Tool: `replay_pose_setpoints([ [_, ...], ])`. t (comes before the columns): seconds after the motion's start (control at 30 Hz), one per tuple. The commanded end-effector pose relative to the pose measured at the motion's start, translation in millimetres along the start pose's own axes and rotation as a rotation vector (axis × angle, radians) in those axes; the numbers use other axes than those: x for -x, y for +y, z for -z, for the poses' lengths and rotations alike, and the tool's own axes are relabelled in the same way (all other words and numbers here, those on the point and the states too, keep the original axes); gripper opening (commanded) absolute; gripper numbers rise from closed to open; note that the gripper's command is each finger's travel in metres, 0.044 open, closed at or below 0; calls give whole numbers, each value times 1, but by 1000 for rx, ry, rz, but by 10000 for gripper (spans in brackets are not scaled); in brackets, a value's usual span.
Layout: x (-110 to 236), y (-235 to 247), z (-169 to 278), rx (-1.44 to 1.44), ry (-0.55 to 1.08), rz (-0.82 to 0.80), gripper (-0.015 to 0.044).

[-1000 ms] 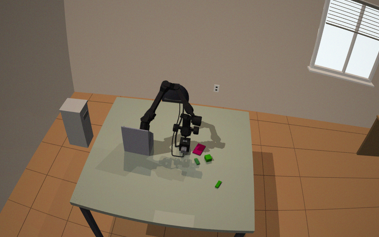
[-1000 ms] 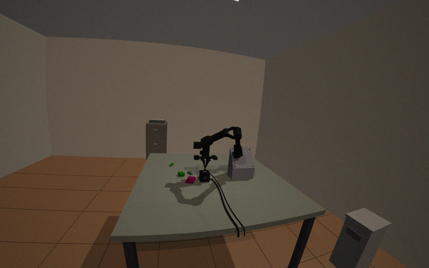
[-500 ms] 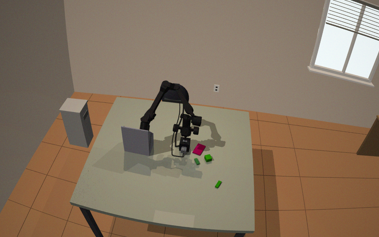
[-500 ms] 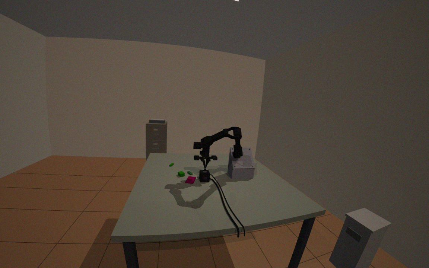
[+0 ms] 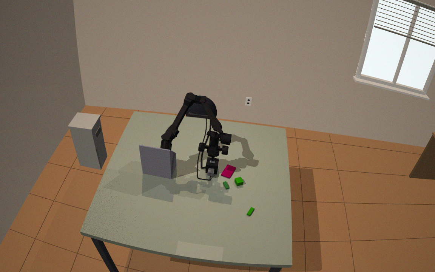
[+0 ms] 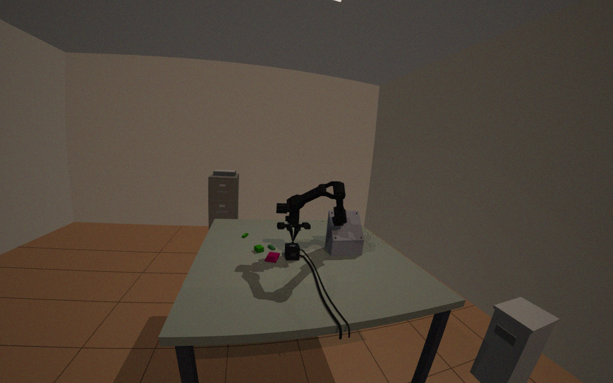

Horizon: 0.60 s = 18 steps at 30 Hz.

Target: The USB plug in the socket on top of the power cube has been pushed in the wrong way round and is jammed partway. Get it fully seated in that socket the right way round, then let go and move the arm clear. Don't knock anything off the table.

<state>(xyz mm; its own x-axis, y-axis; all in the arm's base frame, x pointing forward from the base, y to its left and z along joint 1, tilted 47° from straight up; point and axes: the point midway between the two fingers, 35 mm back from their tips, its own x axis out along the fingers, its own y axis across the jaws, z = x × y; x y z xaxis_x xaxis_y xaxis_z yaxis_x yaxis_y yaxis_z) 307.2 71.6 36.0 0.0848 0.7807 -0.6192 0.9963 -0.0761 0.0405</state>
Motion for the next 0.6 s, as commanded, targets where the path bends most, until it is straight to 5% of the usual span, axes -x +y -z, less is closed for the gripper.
replay_pose_setpoints([
  [0.0, -1, 0, 0, -3, 3, -1, 0],
  [0.57, -3, 0, 0, -3, 3, -1, 0],
])
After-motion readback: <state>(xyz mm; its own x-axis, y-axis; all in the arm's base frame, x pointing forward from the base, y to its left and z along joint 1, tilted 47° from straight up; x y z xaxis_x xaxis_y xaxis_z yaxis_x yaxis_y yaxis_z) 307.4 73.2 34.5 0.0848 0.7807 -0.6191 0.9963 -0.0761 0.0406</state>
